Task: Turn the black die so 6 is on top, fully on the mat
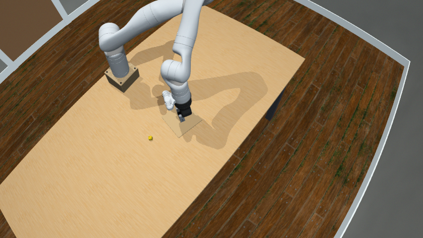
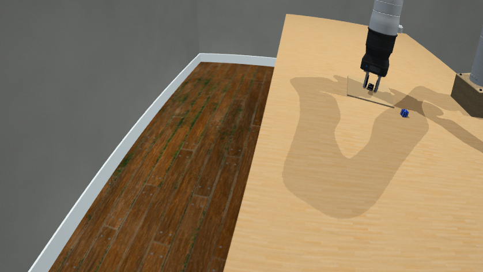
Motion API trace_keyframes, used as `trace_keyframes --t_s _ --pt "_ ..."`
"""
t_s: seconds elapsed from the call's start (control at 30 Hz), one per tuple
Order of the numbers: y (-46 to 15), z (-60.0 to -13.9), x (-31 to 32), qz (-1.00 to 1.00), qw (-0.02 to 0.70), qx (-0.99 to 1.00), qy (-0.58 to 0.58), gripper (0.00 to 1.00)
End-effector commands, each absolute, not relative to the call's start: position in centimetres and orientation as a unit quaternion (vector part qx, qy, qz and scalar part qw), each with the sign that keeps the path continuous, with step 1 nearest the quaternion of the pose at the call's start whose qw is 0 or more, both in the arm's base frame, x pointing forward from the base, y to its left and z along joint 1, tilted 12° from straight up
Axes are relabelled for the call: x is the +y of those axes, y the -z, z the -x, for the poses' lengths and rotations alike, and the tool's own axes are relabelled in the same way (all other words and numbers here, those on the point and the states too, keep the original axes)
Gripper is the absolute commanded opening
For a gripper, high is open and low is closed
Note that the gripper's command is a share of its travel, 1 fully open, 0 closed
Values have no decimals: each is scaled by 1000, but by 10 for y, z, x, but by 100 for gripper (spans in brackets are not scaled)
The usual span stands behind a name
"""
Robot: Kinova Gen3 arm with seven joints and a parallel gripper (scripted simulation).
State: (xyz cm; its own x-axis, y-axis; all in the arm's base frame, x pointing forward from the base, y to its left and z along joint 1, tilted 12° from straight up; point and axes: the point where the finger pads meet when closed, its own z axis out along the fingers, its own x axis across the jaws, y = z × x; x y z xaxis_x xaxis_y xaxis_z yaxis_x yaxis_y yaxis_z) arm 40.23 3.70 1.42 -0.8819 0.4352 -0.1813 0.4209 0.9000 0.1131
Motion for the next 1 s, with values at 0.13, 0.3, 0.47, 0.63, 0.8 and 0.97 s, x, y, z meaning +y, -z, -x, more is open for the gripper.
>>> trace_keyframes --t_s 0.13,0.3,0.47,0.63,0.8,0.97 --pt "-15 -403 37 -221 102 969 -36 64" --pt "-15 -403 37 -221 102 969 -36 64" --pt "-15 -403 37 -221 102 969 -36 34" --pt "-15 -403 37 -221 102 969 -36 34" --pt "-15 -403 37 -221 102 969 -36 34" --pt "-15 -403 37 -221 102 969 -36 34"
